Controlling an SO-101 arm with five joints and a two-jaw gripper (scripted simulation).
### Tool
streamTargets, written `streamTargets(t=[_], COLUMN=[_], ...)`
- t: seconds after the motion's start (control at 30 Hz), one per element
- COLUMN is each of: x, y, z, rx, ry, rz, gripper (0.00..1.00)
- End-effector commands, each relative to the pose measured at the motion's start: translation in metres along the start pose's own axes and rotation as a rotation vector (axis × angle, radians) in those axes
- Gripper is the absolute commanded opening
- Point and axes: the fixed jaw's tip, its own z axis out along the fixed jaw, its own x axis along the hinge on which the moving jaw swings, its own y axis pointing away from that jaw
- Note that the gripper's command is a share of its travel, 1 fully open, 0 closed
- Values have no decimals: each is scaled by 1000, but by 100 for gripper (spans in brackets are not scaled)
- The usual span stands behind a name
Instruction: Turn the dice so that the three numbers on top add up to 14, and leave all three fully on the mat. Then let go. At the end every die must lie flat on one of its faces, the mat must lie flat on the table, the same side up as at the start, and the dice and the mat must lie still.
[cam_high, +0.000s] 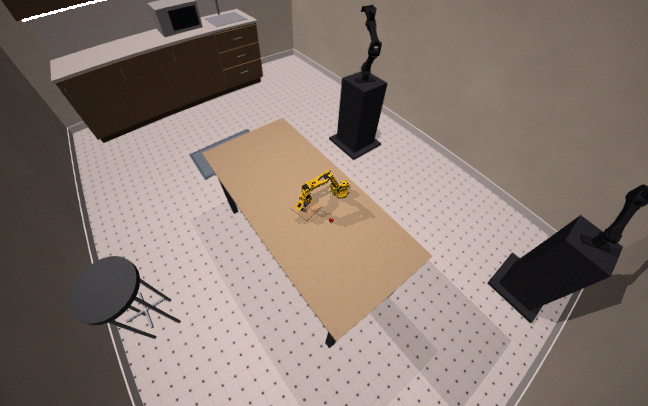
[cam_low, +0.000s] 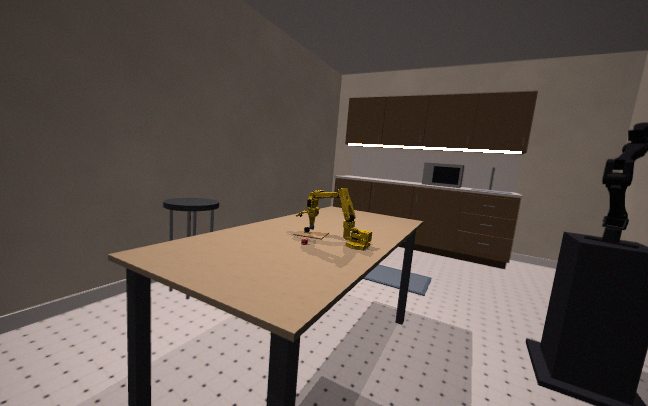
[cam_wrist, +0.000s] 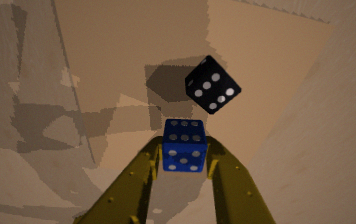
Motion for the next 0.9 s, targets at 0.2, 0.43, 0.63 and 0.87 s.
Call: streamTargets(t=[0.2,0.43,0.63,0.87], x=[-1,-1,-1,-2], y=[-3,-3,-3,-3], z=[1,3,4,8], rx=[9,9,9,9], ry=[-21,-21,-21,-21], rz=[18,18,18,18], gripper=[0,0,0,0])
